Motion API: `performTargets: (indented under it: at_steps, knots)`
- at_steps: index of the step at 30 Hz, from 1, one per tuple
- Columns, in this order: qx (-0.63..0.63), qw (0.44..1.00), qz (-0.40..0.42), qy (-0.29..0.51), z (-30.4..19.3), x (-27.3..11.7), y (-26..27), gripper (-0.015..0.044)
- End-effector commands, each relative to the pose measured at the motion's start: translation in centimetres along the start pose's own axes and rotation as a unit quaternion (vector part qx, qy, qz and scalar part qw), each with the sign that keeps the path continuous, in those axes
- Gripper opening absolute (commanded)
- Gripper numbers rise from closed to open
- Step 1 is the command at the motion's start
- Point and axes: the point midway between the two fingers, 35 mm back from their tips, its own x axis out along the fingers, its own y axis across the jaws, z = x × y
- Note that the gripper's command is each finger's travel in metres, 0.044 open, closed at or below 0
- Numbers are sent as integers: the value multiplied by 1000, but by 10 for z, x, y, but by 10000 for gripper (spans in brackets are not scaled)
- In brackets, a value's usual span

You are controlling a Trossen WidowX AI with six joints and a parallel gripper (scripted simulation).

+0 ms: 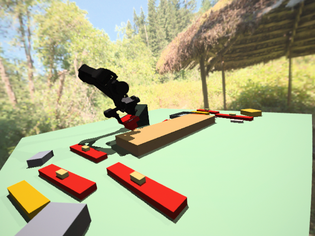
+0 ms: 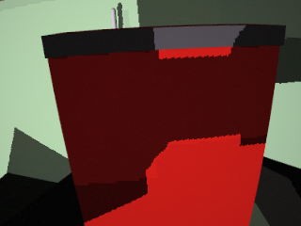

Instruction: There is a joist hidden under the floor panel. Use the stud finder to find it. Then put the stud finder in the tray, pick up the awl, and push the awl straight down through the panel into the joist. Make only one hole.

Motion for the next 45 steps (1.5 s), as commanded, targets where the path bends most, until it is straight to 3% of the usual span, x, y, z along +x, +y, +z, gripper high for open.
performTargets:
  at_steps: [1, 45]
  knots:
    - [-1, 1000, 13, -5, 3, -3, -1, 0]
    - [-13, 989, 148, -6, 3, -2, -8, 0]
